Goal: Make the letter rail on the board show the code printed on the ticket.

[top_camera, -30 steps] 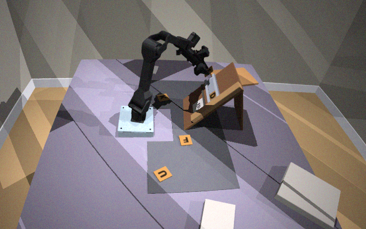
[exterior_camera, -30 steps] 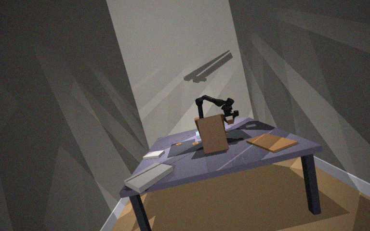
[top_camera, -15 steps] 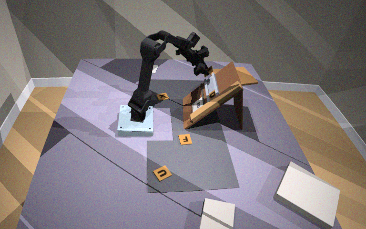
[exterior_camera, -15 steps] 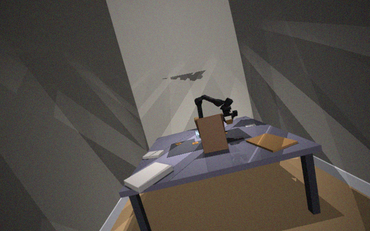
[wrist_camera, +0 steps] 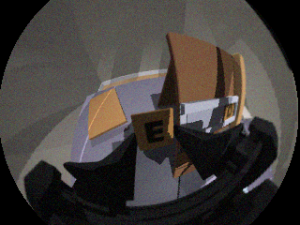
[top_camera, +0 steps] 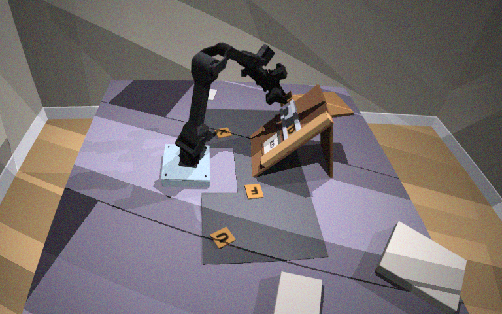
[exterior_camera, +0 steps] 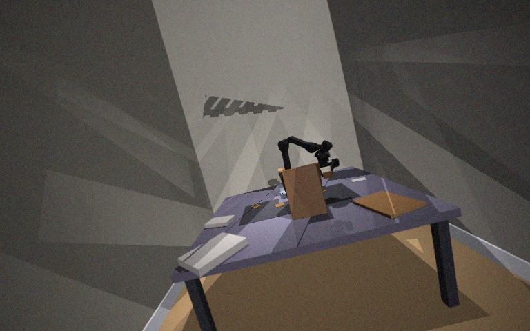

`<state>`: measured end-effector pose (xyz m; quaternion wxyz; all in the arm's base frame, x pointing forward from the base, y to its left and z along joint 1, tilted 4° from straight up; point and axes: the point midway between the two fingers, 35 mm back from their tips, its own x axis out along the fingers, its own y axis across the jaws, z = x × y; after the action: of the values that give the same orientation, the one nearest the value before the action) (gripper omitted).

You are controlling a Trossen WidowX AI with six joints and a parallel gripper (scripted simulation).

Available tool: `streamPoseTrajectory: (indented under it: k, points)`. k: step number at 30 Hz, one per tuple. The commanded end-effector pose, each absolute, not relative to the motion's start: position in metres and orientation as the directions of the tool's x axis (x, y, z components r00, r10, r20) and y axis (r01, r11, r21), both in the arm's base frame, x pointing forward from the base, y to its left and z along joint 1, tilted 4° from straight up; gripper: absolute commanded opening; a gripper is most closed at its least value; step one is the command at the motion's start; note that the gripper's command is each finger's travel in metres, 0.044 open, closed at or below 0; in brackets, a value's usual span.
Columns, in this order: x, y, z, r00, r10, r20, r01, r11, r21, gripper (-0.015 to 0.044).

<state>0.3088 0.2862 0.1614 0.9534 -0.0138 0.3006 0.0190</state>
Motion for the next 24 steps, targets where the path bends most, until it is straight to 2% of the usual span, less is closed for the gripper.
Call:
streamPoseTrajectory:
  k: [1,24]
  points:
    - [0.308,0.284,0.160,0.816,0.030,-0.578,-0.051,0.998,-0.021,0.0000]
    - [0.308,0.272,0.159,0.816,0.029,-0.578,-0.051,0.998,-0.022,0.0000]
